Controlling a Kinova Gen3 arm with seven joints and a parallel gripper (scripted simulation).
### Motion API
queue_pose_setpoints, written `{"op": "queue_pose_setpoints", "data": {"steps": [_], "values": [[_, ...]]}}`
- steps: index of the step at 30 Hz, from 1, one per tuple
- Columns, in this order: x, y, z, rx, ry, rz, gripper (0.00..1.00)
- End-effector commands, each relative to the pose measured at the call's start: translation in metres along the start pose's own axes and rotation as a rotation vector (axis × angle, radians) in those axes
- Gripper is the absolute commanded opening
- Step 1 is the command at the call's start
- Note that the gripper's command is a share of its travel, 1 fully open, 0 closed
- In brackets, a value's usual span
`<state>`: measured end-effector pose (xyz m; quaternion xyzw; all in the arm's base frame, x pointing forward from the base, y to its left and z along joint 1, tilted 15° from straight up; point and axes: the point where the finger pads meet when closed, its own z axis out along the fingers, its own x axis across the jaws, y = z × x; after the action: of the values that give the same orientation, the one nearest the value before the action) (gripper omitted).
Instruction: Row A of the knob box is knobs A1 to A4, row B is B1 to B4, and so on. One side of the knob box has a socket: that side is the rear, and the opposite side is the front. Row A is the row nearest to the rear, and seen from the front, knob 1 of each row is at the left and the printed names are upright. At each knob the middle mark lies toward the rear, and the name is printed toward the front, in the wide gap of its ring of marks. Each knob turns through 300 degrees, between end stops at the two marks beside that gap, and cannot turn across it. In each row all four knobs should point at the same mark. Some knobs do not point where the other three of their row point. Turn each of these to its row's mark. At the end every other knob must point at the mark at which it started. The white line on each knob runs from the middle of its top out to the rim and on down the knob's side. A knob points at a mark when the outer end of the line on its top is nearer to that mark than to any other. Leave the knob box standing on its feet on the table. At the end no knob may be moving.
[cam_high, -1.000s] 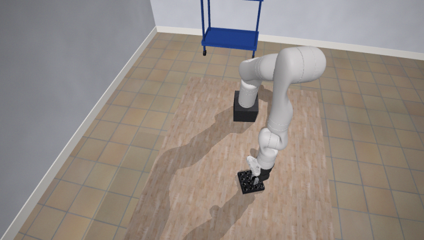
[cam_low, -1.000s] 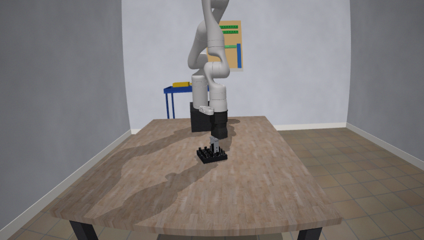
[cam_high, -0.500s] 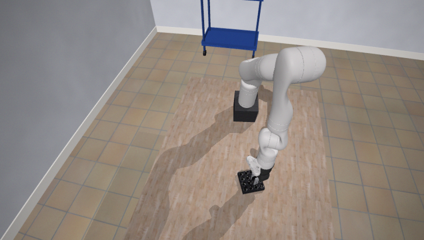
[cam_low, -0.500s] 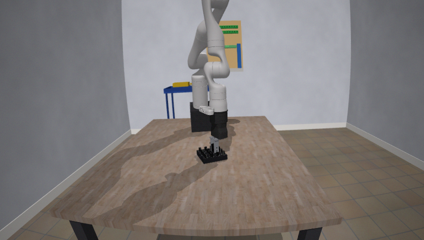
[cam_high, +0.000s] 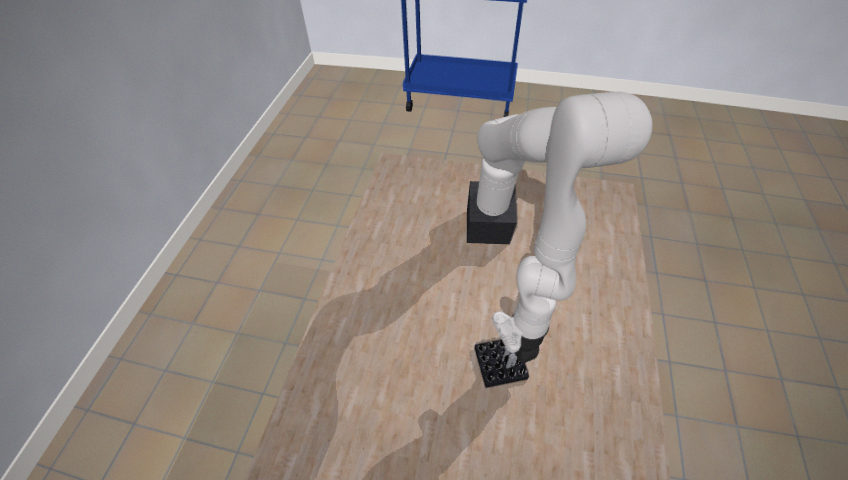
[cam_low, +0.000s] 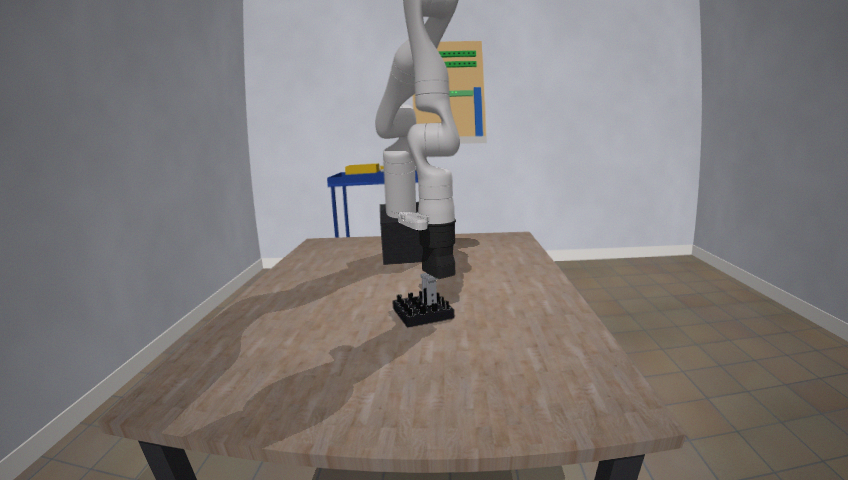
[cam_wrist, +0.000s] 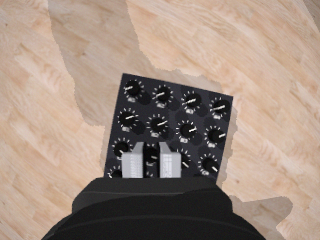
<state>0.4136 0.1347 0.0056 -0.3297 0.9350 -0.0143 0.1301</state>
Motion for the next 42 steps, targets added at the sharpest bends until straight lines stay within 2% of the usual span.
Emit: {"op": "queue_pose_setpoints", "data": {"steps": [1,23,30,42], "values": [[-0.0034,-0.0002,0.0009,0.001,-0.005,-0.018,0.30],[-0.0037,0.0004,0.0009,-0.002,-0.005,0.006,0.30],[-0.0038,0.0005,0.0009,-0.002,-0.005,0.093,0.30],[-0.0042,0.0006,0.0009,-0.003,-0.006,0.376,0.30]]}}
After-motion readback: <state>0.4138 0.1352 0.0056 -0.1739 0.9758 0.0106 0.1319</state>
